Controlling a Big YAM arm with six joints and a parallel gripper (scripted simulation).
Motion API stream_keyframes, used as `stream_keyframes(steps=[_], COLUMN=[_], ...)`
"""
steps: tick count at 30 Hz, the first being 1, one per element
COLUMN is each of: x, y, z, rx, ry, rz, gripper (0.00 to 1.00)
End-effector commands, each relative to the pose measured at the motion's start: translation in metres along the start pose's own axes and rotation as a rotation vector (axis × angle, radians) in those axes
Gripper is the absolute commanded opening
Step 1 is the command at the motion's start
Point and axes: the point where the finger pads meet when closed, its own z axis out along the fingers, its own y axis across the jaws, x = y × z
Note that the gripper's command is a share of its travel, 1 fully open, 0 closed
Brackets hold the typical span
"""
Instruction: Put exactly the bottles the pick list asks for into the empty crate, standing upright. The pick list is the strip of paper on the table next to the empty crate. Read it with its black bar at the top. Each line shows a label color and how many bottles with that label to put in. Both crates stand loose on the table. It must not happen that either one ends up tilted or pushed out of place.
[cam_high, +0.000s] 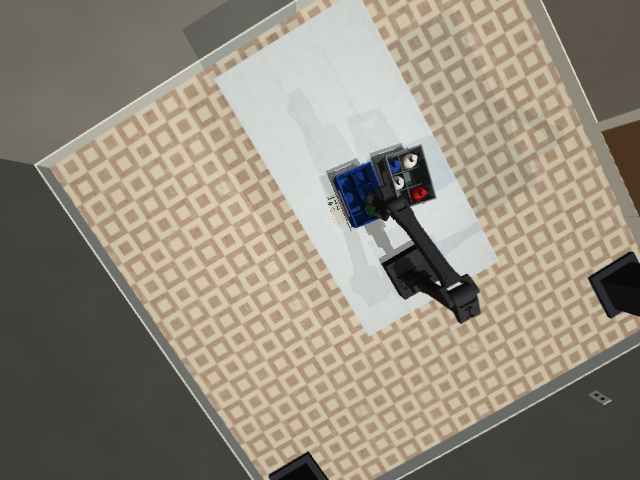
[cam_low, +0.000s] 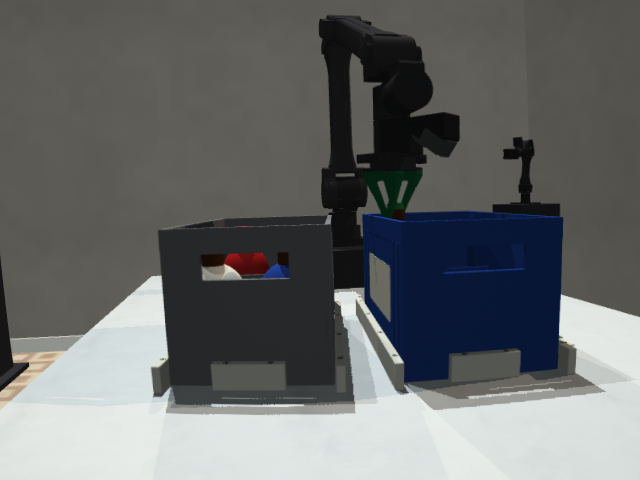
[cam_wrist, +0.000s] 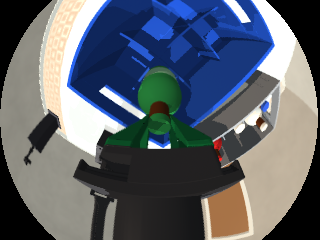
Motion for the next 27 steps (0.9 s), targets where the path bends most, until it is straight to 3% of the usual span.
stream_keyframes(steps=[1,10,16,19,20,21,27], x=[-0.021,-0.025,-0.018,-0.017,-0.025,-0.026,-0.018], y=[-0.01,-0.015,-0.011,-0.01,-0.015,-0.016,-0.01], z=[-0.028,-0.034,-0.015,-0.014,-0.03,-0.03,-0.012], rx=[0.047,0.056,0.035,0.035,0.054,0.057,0.037], ry=[-0.078,-0.09,-0.061,-0.06,-0.087,-0.091,-0.063], rz=[-0.003,-0.003,-0.003,-0.003,-0.003,-0.003,-0.003], gripper=[0.0,0.0,0.0,0.0,0.0,0.0,0.0])
